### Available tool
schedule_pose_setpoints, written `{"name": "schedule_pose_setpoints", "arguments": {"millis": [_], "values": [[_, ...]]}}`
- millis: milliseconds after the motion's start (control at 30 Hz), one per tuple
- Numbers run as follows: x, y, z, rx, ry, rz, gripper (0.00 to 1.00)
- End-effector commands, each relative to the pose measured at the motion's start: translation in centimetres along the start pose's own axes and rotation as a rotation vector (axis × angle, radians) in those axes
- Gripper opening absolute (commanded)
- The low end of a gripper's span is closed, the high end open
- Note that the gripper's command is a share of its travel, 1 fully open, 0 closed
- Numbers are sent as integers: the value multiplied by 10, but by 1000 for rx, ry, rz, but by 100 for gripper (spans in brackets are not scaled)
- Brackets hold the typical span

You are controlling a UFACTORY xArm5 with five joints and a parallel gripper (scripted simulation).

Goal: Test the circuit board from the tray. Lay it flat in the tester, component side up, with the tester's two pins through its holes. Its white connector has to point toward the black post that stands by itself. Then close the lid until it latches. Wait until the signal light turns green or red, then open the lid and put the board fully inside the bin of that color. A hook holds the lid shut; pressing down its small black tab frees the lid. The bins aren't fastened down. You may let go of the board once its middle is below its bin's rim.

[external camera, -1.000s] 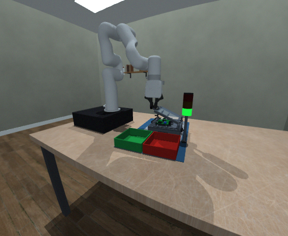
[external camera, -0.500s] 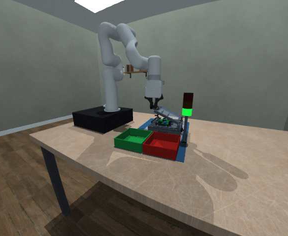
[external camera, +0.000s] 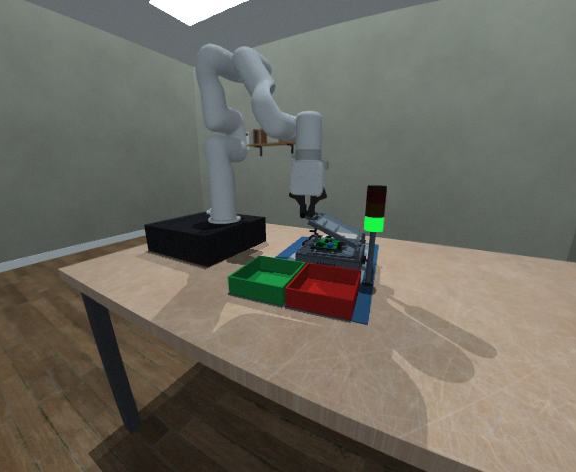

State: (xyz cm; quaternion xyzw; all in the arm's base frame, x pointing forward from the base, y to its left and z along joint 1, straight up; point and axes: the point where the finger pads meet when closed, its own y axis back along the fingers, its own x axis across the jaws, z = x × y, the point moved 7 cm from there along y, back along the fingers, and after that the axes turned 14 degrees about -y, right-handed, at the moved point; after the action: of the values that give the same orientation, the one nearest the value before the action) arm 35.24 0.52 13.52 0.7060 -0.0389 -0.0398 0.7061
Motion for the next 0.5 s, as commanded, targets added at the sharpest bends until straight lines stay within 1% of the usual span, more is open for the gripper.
{"name": "schedule_pose_setpoints", "arguments": {"millis": [0, 200, 400, 467], "values": [[1, 1, 0, 0, 0, 3, 0], [2, 2, 0, 0, 0, 3, 0], [6, 12, -1, 0, 0, 3, 0], [6, 12, -1, 0, 0, 3, 0]]}}
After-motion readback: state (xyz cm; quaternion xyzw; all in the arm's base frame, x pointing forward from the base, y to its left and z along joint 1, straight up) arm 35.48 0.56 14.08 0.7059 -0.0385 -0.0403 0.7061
